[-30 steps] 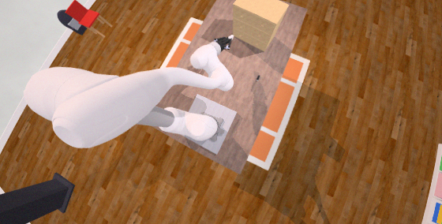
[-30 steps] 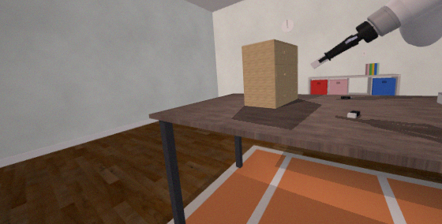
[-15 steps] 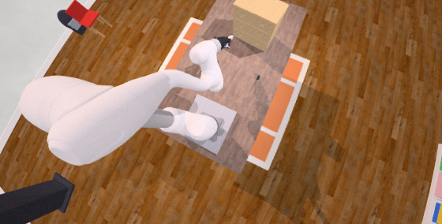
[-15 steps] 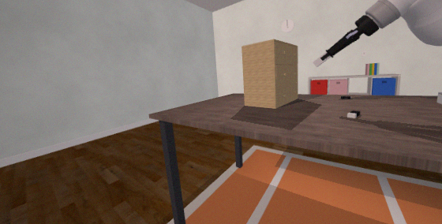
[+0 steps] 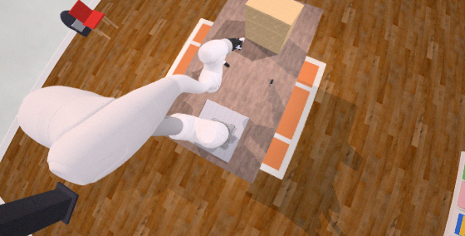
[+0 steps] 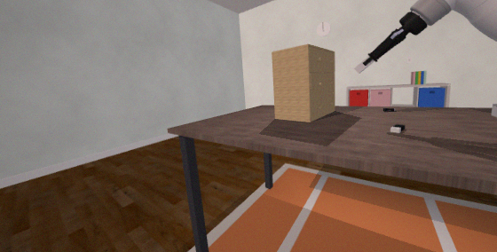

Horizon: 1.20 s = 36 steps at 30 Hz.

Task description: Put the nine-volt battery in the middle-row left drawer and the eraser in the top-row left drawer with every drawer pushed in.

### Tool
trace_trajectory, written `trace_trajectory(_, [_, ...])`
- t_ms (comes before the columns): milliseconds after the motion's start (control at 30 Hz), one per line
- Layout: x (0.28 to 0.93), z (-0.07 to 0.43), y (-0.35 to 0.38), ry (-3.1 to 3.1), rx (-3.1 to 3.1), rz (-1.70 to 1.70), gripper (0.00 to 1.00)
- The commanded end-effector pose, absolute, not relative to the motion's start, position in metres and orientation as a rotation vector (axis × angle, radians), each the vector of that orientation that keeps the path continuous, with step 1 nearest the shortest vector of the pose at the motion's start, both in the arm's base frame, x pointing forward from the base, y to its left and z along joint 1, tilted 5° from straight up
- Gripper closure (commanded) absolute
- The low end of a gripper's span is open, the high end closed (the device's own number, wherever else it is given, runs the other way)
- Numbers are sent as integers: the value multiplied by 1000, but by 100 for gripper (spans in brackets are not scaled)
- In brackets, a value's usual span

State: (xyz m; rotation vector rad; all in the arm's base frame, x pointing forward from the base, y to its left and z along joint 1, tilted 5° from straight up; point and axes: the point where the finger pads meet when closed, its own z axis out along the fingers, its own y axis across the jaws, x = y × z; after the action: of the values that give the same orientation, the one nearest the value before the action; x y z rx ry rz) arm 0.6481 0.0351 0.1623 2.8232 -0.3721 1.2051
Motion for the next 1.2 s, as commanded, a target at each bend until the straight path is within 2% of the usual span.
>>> trace_trajectory(0, [646, 165, 35, -378, 2863, 1087, 100])
trace_trajectory(467, [633, 180, 38, -385, 2965, 848, 100])
trace_trajectory(933, [604, 213, 45, -393, 3120, 273, 100])
trace_trajectory(1167, [597, 222, 46, -393, 3142, 120, 100])
